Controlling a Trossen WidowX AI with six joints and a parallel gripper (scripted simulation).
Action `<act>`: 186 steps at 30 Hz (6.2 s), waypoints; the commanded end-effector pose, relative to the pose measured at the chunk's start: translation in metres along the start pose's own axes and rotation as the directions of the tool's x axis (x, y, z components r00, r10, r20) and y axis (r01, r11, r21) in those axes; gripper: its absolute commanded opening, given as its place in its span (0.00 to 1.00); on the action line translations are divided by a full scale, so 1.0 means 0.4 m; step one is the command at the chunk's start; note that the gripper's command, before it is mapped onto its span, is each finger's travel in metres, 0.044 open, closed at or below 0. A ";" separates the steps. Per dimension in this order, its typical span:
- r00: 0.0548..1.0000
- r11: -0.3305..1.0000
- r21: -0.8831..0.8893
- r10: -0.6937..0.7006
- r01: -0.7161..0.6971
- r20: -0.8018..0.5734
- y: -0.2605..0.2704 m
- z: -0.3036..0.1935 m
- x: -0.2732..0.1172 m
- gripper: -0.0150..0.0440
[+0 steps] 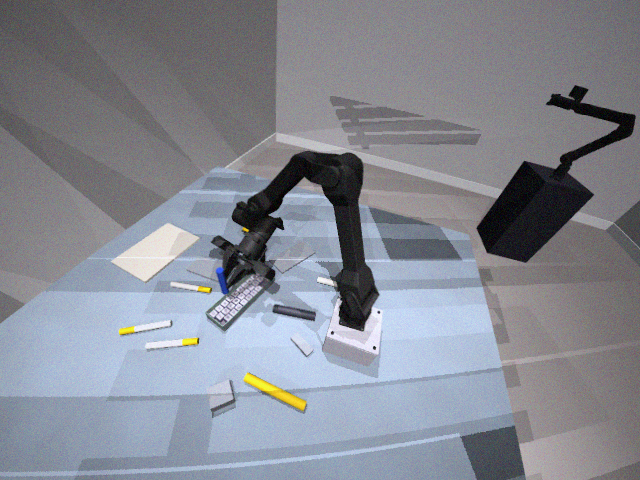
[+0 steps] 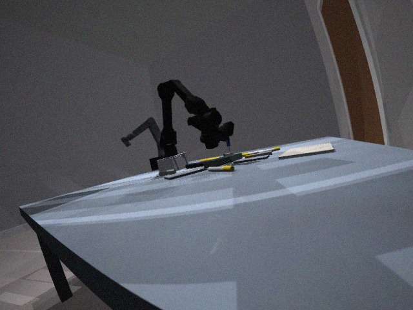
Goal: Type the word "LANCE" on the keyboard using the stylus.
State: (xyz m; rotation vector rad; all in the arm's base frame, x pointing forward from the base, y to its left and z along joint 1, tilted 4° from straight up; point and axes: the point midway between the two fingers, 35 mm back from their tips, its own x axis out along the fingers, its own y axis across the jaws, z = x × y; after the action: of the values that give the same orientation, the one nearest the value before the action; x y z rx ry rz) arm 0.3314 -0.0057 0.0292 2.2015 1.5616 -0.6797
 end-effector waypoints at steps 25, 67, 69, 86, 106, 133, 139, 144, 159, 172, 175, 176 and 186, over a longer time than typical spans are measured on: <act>1.000 1.000 0.008 -0.003 0.004 -0.014 0.025 -0.025 0.119 0.34; 1.000 1.000 0.008 -0.003 0.004 -0.014 0.024 0.013 0.143 0.39; 1.000 1.000 0.008 -0.003 0.004 -0.014 0.024 0.015 0.144 0.39; 1.000 1.000 0.008 -0.003 0.003 -0.014 0.027 -0.035 0.114 0.39; 1.000 1.000 -0.002 0.003 -0.003 -0.003 0.023 -0.038 0.071 0.25; 1.000 1.000 0.011 -0.006 0.006 -0.006 -0.075 0.087 -0.145 0.25; 1.000 1.000 0.011 -0.006 0.006 -0.006 -0.077 0.117 -0.127 0.25; 1.000 1.000 0.011 -0.006 0.006 -0.006 -0.077 0.117 -0.127 0.25; 1.000 1.000 0.011 -0.006 0.006 -0.006 -0.075 0.132 -0.122 0.39; 1.000 1.000 0.011 -0.006 0.006 -0.005 -0.075 0.145 -0.115 0.39; 1.000 1.000 0.011 -0.006 0.006 -0.005 -0.075 0.145 -0.115 0.39; 1.000 1.000 0.011 -0.006 0.006 -0.005 -0.075 0.146 -0.115 0.39; 1.000 1.000 0.011 -0.006 0.006 -0.005 -0.075 0.155 -0.109 0.39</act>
State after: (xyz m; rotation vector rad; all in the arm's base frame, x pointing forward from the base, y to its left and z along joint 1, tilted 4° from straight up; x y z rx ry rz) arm 0.2805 -0.0631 0.0055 2.2171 1.5713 -0.6899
